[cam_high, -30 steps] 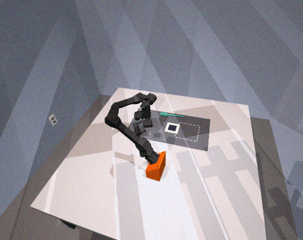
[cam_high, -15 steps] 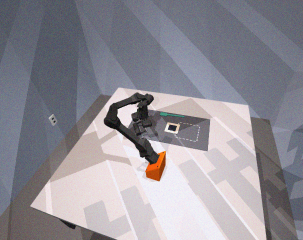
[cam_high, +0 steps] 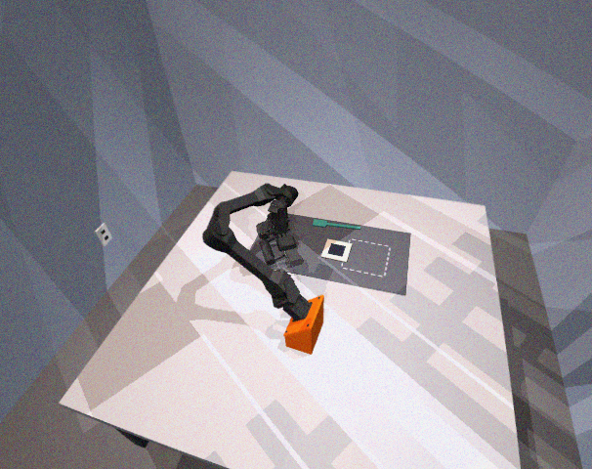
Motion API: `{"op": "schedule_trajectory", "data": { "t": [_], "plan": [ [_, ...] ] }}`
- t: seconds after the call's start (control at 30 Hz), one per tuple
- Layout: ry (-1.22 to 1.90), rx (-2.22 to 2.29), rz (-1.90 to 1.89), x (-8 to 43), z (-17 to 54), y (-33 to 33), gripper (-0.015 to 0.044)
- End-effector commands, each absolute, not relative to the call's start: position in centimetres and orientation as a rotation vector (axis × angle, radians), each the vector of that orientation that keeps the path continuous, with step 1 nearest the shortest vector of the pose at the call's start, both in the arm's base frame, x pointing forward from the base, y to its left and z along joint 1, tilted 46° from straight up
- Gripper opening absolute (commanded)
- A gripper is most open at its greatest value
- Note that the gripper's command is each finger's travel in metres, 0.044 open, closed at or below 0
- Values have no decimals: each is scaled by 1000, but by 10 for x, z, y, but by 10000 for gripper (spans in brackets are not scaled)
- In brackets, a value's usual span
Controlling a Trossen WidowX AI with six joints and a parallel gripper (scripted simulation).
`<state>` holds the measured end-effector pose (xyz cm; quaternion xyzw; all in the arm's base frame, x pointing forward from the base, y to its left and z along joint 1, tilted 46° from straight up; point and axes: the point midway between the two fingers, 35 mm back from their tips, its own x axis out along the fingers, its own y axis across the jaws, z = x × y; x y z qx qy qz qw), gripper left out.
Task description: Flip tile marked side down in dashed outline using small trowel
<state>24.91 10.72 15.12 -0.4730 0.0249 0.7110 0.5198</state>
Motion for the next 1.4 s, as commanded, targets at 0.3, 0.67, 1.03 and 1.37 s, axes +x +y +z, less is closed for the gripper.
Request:
{"op": "schedule_trajectory", "data": {
  "t": [0.3,0.67,1.03,1.37],
  "plan": [
    [56,-1136,1711,249,143,122,100],
    [55,-1137,1710,255,129,127,100],
    [55,-1137,1710,256,127,127,100],
    [55,-1137,1710,256,127,127,100]
  ]
}}
